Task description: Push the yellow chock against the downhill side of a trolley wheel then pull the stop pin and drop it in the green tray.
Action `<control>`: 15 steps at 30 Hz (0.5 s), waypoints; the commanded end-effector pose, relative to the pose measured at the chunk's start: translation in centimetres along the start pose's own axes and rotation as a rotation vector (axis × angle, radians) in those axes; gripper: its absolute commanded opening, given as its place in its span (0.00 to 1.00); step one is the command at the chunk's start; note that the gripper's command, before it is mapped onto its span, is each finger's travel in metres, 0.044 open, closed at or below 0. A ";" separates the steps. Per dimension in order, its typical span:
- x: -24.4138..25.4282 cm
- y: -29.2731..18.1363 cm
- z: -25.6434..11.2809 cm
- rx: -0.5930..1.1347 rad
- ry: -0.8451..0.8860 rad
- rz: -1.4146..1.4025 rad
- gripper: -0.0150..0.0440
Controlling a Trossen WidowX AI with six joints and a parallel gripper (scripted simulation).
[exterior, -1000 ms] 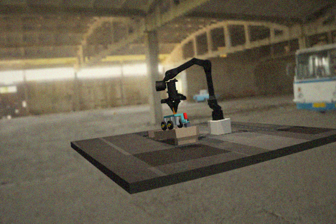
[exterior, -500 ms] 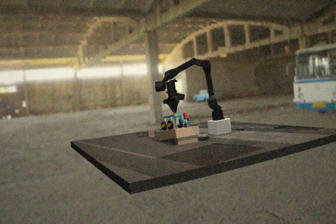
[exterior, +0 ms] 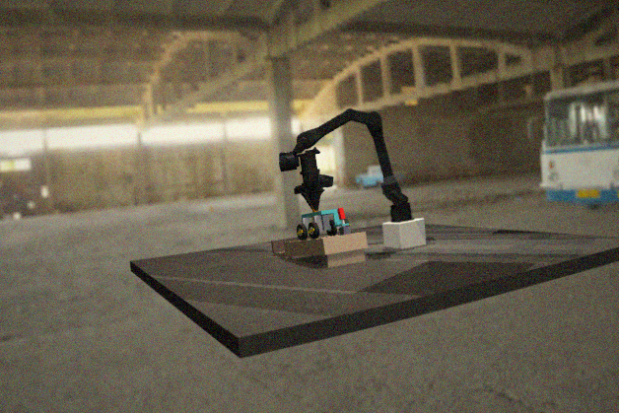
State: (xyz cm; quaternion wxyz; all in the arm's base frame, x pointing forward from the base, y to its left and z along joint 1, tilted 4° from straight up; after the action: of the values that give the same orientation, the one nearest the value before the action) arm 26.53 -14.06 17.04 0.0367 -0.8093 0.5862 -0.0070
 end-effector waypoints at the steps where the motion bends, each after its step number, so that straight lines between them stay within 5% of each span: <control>1: 0.0 -0.1 0.8 -0.001 -0.006 0.004 0.25; 15: 0.1 -0.2 4.5 -0.001 -0.006 0.004 0.25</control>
State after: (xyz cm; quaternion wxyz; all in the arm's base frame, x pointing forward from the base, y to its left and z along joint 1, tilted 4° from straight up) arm 27.00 -13.99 13.44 0.0371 -0.8094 0.5860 -0.0089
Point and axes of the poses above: the point midway between the two fingers, 35 mm back from their tips, its own z axis out along the fingers, its own x axis across the jaws, y = z × x, the point moved 5 cm from there along -z, back along the fingers, and after that the axes turned 15 degrees about -z, right-handed, at the moved point
